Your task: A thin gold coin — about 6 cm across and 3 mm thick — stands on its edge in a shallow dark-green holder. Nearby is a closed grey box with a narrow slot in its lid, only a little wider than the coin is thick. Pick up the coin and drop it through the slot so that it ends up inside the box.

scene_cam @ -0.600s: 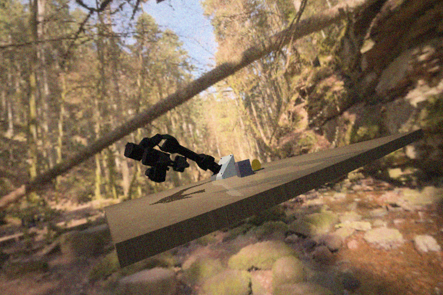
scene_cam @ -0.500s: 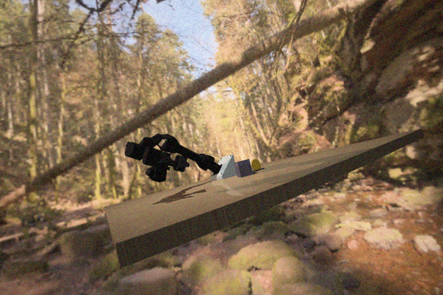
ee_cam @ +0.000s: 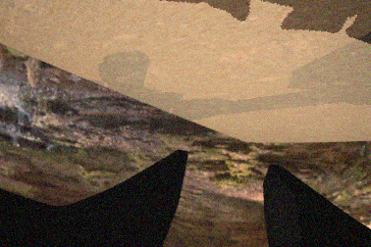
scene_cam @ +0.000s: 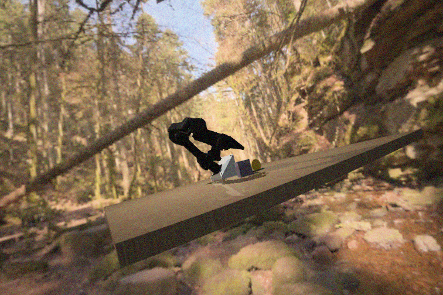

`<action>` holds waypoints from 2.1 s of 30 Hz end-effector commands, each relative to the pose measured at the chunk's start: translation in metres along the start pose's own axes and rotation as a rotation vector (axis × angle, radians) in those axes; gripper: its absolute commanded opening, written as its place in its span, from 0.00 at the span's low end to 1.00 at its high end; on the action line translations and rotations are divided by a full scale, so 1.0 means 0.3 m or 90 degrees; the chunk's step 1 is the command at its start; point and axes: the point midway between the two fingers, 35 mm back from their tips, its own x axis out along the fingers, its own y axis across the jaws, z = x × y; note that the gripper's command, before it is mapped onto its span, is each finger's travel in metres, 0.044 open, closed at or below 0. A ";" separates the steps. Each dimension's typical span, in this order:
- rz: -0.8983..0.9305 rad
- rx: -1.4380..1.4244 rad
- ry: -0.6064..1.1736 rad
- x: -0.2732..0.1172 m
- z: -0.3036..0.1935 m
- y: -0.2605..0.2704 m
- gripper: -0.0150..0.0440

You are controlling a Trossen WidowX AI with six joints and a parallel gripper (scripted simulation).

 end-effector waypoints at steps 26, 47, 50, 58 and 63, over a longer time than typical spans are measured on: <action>-0.201 -0.405 -0.608 0.159 -0.139 -1.182 0.53; -0.200 -0.405 -0.608 0.264 0.021 -1.180 0.53; -0.200 -0.405 -0.608 0.274 0.034 -1.179 0.53; -0.200 -0.406 -0.608 0.299 0.069 -1.177 0.53; -0.200 -0.406 -0.608 0.314 0.092 -1.176 0.53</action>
